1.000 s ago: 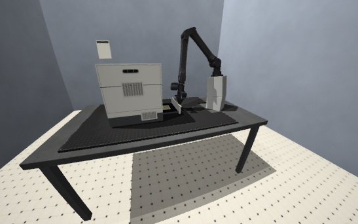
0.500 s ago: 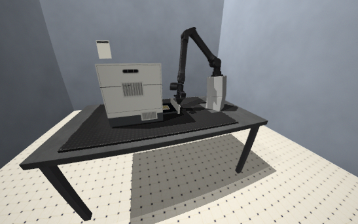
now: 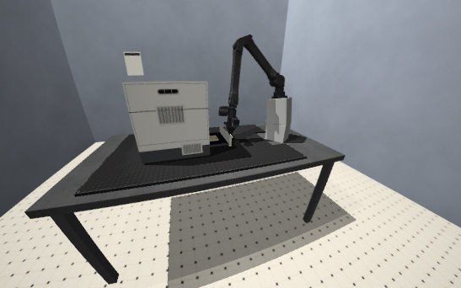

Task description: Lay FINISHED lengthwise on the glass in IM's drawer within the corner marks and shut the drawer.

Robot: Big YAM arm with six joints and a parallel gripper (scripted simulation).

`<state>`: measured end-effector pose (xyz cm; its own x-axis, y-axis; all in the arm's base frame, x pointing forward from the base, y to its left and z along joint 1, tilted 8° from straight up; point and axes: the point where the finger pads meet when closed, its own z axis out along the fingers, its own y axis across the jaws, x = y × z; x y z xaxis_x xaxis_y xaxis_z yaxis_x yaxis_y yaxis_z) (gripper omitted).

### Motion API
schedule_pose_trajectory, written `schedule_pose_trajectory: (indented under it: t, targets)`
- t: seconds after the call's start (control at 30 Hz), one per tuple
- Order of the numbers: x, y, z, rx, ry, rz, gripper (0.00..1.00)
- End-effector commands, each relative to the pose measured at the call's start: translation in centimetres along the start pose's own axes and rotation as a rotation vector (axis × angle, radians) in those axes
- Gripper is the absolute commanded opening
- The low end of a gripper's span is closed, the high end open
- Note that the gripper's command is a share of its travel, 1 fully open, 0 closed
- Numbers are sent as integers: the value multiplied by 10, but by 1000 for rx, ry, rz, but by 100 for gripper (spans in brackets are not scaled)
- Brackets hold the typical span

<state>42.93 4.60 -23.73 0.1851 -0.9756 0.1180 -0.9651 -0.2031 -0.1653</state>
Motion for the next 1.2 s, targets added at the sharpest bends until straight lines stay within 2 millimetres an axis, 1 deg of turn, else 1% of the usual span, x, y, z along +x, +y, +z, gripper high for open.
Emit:
schedule_pose_trajectory:
  t: [0.0, 0.5, 0.53, 0.57, 0.63, 0.7, 0.73, 0.9, 1.0, 1.07, 1.17]
  targets:
    - [-2, -10, 5, 22, 2, 6, 7]
    - [-2, -10, 5, 22, 2, 6, 7]
    - [-2, 2, 6, 34, 0, -10, 7]
    - [-1, 1, 6, 68, -1, -9, 7]
    - [-1, 1, 6, 68, -1, -9, 7]
    - [0, -2, 6, 88, -1, -7, 7]
    - [0, -15, 6, 107, 0, -6, 7]
    - [-1, -22, 6, 108, 0, -5, 7]
    - [-2, -21, 7, 84, -1, -8, 7]
    - [-2, -27, 7, 100, 0, -6, 7]
    - [-3, -27, 7, 87, -1, -8, 7]
